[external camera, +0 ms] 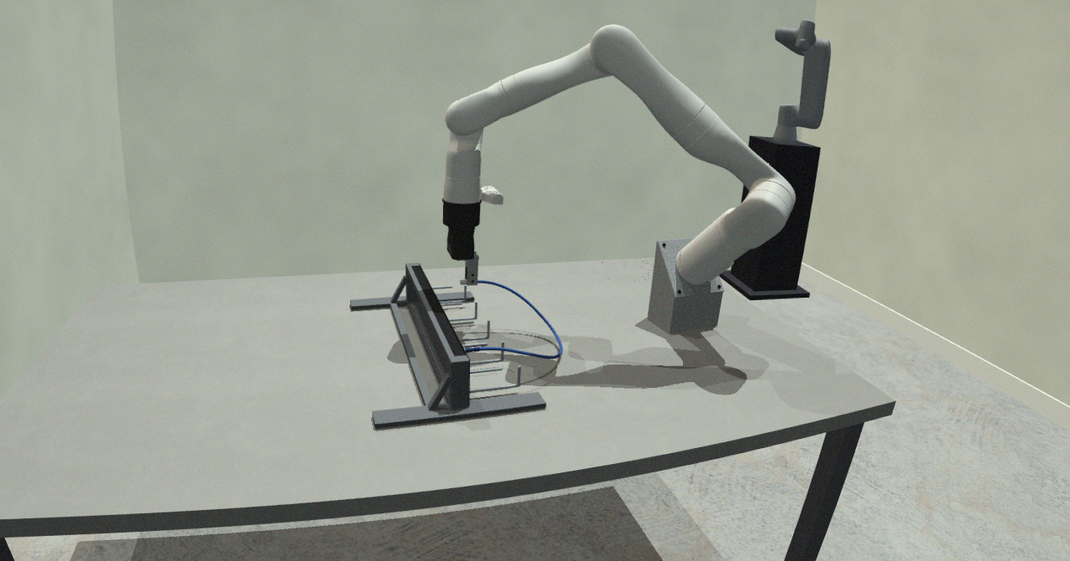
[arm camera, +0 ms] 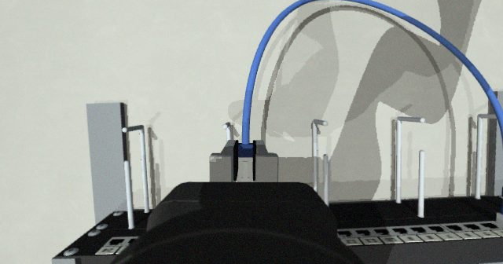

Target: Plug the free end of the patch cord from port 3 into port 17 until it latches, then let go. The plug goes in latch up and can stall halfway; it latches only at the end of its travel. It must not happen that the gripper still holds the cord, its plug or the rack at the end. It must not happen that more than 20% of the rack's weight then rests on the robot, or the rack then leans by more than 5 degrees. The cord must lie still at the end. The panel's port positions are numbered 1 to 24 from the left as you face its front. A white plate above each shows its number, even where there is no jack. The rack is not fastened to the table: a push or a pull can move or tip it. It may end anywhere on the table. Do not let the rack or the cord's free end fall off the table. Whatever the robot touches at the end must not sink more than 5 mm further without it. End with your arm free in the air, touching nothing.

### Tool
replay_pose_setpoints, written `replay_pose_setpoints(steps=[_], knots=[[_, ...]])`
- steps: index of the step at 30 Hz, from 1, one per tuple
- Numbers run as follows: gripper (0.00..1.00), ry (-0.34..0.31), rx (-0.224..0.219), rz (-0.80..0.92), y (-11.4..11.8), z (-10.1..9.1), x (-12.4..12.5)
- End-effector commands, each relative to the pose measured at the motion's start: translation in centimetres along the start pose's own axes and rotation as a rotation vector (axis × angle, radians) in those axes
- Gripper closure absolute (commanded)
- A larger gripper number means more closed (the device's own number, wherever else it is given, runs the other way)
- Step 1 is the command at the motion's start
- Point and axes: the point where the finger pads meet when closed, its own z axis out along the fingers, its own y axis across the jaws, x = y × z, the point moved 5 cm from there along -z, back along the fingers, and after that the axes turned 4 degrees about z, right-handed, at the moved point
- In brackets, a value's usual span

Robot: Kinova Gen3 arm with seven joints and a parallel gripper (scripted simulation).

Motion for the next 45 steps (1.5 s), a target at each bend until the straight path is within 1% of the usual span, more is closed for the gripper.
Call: replay_pose_setpoints(steps=[1, 45], knots=[[1.0, 0.0, 0.005, -0.02, 0.07, -0.25, -0.16], [1.0, 0.013, 0.011, -0.055, 0.22, -0.14, 0.07]])
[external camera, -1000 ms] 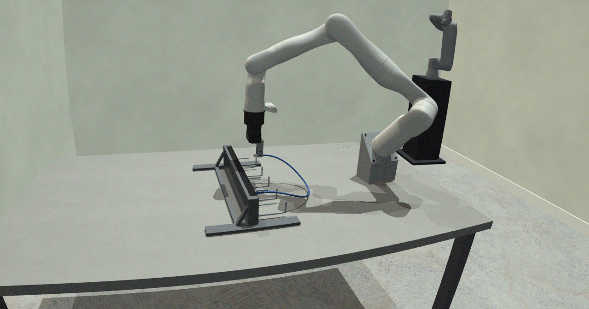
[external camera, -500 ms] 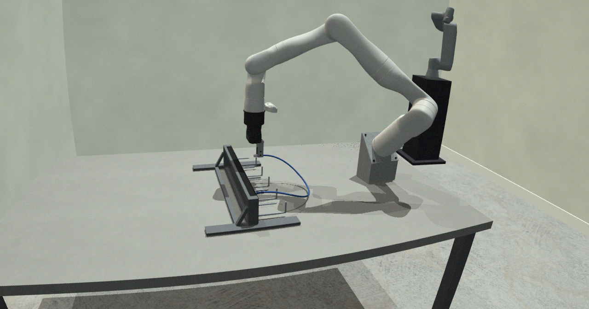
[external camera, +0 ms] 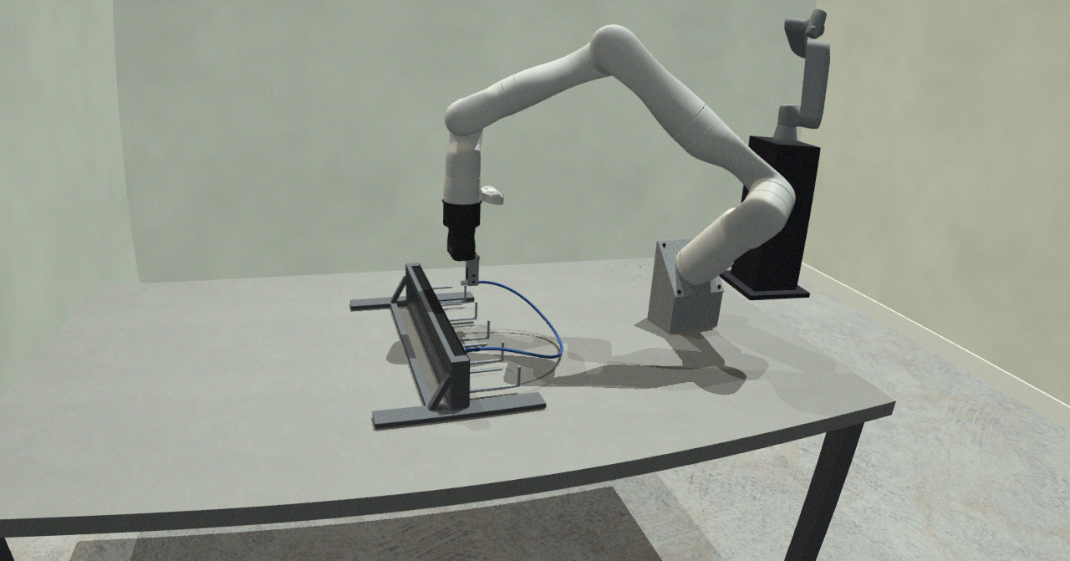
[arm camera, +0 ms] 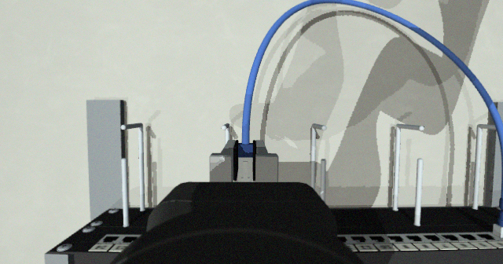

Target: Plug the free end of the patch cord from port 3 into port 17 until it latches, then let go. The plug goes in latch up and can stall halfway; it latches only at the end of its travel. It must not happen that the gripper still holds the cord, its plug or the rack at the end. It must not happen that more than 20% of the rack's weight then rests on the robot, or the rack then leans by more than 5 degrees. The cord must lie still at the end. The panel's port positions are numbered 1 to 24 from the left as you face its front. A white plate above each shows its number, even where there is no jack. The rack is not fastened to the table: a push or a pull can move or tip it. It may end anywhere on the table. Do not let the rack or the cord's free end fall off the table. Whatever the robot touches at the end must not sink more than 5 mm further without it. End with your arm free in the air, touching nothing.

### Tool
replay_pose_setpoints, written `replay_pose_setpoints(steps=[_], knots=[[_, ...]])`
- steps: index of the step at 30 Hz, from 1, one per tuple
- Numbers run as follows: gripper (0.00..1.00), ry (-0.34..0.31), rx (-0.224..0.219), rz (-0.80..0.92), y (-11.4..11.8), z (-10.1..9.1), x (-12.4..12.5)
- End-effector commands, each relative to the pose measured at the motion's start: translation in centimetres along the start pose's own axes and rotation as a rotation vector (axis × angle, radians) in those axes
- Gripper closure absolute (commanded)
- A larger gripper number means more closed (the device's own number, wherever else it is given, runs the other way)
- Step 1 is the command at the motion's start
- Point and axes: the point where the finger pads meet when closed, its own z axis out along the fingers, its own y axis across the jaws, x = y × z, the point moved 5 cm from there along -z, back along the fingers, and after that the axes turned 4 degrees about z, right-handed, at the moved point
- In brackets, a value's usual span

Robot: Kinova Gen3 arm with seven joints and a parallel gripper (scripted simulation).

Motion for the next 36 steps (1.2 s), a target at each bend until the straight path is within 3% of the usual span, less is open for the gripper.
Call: replay_pose_setpoints(steps=[1, 36], knots=[[1.0, 0.004, 0.007, -0.02, -0.01, -0.18, 0.0], [1.0, 0.001, 0.009, -0.021, -0.12, -0.11, -0.31]])
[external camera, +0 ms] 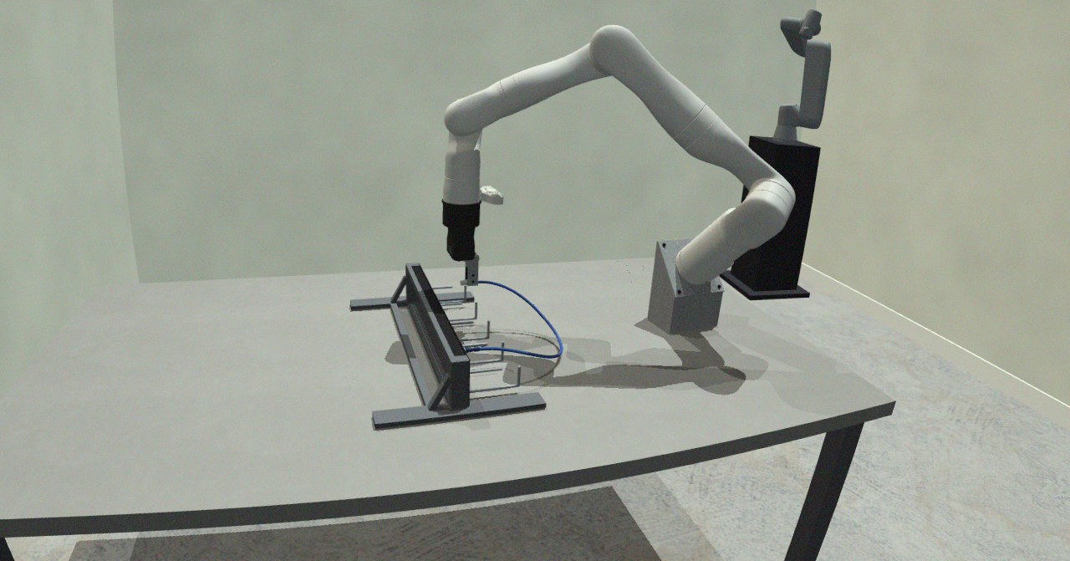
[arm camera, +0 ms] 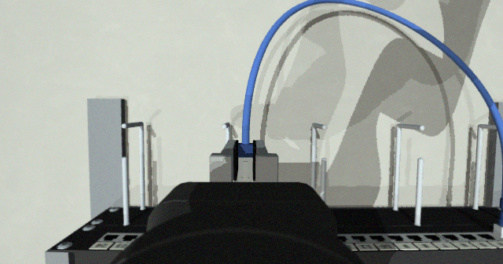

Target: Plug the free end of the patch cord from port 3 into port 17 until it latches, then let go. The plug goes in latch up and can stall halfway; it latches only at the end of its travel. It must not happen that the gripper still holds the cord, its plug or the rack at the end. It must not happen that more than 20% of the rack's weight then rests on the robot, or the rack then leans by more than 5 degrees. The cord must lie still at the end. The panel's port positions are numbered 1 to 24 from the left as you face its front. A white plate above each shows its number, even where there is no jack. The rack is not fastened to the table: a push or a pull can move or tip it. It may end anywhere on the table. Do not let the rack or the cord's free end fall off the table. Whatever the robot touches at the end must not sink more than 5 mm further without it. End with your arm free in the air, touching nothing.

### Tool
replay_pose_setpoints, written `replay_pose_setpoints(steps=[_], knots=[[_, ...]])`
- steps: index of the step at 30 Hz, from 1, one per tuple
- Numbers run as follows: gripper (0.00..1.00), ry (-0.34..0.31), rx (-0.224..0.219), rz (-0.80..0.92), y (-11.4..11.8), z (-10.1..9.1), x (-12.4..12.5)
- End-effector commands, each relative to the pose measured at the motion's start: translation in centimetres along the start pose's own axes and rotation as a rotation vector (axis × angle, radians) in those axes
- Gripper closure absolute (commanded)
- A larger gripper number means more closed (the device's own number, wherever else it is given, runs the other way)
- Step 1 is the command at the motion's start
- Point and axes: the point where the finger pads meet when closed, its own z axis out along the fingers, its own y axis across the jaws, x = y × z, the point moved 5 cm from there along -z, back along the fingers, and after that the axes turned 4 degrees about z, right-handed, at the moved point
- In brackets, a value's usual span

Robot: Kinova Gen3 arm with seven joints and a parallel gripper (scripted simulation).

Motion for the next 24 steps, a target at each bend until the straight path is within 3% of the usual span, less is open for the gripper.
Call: replay_pose_setpoints(steps=[1, 24], knots=[[1.0, 0.001, 0.007, -0.018, -0.1, 0.0, -0.3], [1.0, 0.002, 0.007, -0.019, 0.0, 2.2, -2.6]])
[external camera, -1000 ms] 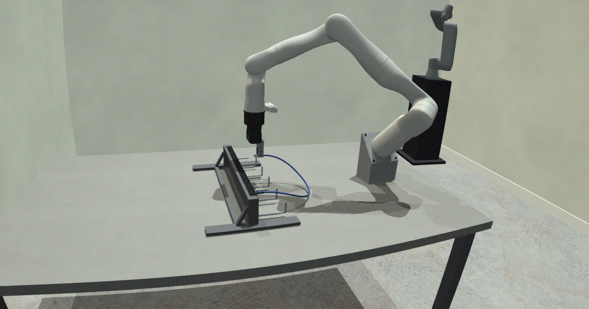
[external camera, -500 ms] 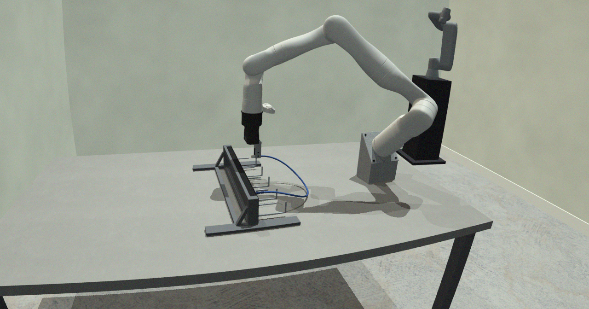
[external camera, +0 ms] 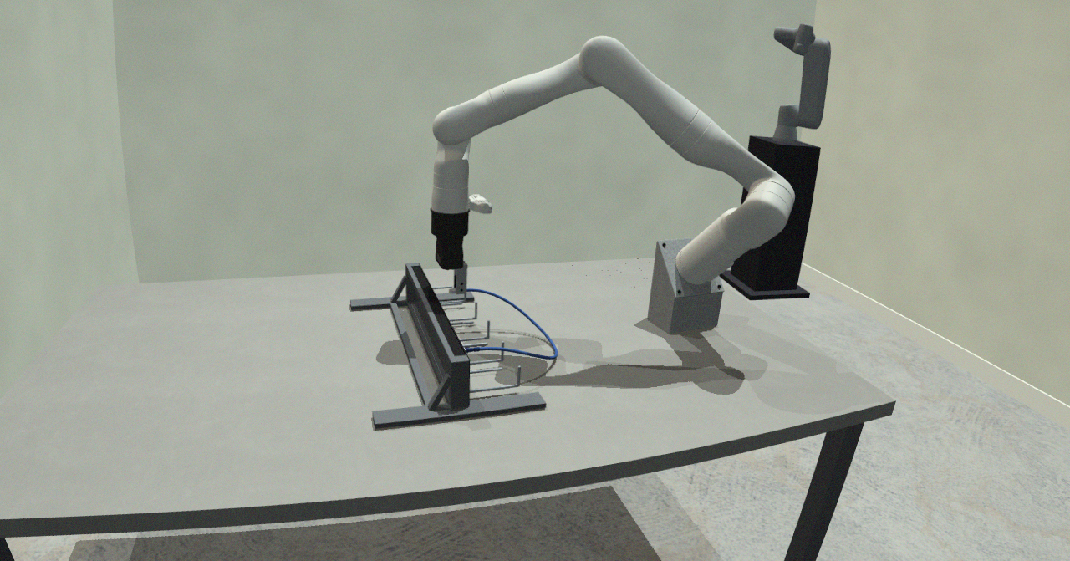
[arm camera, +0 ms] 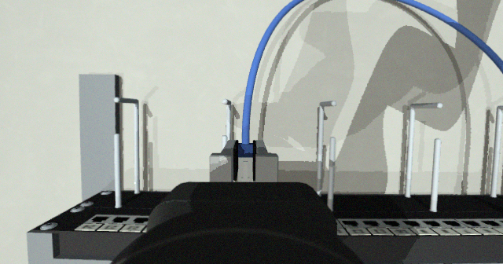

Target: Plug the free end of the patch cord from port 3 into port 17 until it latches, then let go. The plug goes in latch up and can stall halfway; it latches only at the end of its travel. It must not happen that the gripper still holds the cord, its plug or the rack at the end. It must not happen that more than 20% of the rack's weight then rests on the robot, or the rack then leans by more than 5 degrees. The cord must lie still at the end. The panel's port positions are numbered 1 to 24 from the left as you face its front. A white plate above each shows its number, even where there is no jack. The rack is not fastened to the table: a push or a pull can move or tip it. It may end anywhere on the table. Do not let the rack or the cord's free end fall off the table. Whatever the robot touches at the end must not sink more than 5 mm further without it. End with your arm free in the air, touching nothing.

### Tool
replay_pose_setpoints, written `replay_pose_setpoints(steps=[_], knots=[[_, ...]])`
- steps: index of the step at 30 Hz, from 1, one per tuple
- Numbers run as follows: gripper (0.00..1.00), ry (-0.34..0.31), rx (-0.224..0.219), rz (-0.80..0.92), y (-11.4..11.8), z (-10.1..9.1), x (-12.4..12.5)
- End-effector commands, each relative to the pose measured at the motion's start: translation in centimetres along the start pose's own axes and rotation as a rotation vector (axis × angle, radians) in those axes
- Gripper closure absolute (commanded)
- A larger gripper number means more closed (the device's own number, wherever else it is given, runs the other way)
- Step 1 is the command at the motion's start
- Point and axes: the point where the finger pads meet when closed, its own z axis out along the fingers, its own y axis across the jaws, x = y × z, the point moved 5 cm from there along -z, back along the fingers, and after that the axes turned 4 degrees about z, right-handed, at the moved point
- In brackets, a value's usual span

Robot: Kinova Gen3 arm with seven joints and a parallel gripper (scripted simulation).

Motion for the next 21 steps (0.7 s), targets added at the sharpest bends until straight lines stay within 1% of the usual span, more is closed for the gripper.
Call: replay_pose_setpoints(steps=[1, 21], knots=[[1.0, 0.007, 0.002, -0.01, 0.0, 0.53, -0.28], [1.0, 0.009, 0.0, -0.008, 0.05, 1.09, -0.56]])
